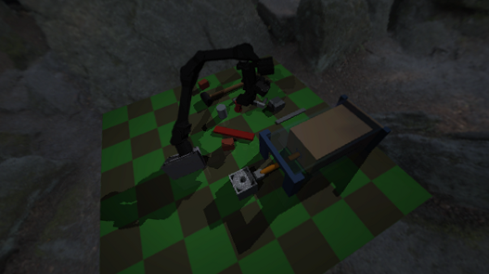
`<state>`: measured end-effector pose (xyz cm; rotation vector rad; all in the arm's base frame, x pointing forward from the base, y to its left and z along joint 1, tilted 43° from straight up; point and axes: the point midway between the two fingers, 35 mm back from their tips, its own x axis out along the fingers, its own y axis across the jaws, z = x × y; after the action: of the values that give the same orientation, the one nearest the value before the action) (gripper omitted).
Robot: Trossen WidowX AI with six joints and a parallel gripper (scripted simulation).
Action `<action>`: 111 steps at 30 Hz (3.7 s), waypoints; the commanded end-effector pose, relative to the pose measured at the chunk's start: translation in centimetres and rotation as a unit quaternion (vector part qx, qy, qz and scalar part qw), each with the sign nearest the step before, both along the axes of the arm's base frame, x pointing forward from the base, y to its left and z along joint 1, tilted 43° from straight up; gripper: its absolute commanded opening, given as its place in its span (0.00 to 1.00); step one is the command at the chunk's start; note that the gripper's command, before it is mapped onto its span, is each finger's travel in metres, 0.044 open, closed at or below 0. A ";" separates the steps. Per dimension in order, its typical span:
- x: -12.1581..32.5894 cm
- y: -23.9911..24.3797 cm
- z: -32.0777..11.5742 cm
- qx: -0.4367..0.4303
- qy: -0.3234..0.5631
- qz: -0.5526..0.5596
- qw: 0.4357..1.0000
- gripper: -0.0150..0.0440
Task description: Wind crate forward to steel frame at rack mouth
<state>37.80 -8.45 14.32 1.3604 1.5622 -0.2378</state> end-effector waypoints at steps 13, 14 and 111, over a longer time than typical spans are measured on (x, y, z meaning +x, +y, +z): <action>-5.2 -10.1 -7.9 -0.039 -0.034 0.063 0.997 0.25; -5.7 -10.7 -8.4 -0.040 -0.036 0.067 0.996 0.25; -22.2 -19.5 -20.8 -0.381 0.157 0.337 0.847 0.25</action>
<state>15.62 -27.56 -6.94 0.1737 1.8339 -0.5227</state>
